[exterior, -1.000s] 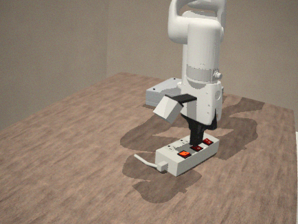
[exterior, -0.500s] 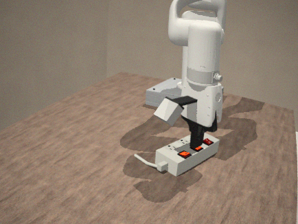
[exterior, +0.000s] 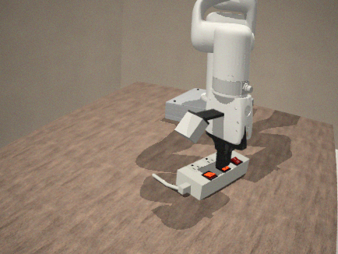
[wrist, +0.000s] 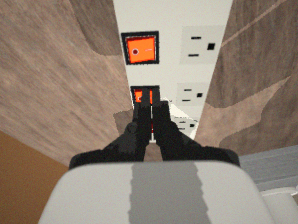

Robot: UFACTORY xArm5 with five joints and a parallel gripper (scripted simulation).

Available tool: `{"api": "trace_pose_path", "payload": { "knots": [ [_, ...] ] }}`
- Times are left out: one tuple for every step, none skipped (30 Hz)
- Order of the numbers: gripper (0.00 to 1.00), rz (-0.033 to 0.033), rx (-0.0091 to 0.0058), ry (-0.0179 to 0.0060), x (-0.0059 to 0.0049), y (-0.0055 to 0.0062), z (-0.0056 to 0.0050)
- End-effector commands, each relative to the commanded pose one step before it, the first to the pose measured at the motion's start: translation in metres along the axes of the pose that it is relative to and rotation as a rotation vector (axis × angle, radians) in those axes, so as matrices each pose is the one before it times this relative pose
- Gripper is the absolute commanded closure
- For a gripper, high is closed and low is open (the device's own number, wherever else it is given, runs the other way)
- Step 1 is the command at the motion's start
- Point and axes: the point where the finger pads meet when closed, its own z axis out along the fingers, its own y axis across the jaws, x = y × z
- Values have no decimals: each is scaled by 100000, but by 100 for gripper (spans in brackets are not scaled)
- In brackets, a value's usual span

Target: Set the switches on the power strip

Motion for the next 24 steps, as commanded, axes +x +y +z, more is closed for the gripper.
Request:
{"api": "trace_pose_path", "payload": {
  "knots": [
    [100, 46, -32, -34, 2, 23, 63],
    [100, 0, 0, 0, 0, 0, 0],
    [100, 0, 0, 0, 0, 0, 0],
    [100, 0, 0, 0, 0, 0, 0],
    [100, 0, 0, 0, 0, 0, 0],
    [100, 0, 0, 0, 0, 0, -3],
    [100, 0, 0, 0, -2, -3, -17],
    [100, 0, -1, 1, -5, -7, -43],
    [100, 0, -1, 2, -10, -12, -76],
    [100, 0, -2, 3, -15, -18, -113],
    [100, 0, -3, 3, -20, -23, -152],
    [100, 0, -3, 4, -26, -29, -190],
    [100, 0, -4, 5, -32, -33, -225],
    [100, 0, -2, 1, -12, -14, -253],
    [100, 0, 0, -2, 8, 6, -275],
    [100, 0, 0, -3, 7, 8, -291],
    [100, 0, 0, 0, 0, 0, 0],
    [100, 0, 0, 0, 0, 0, 0],
    [100, 0, 0, -2, 6, 9, -299],
    [100, 0, 2, -1, 11, 7, -297],
    [100, 0, 2, -1, 9, 8, -289],
    [100, 0, 1, -1, 7, 9, -273],
    [100, 0, 1, -1, 8, 7, -248],
    [100, 0, 1, -1, 8, 6, -218]
  ]
}}
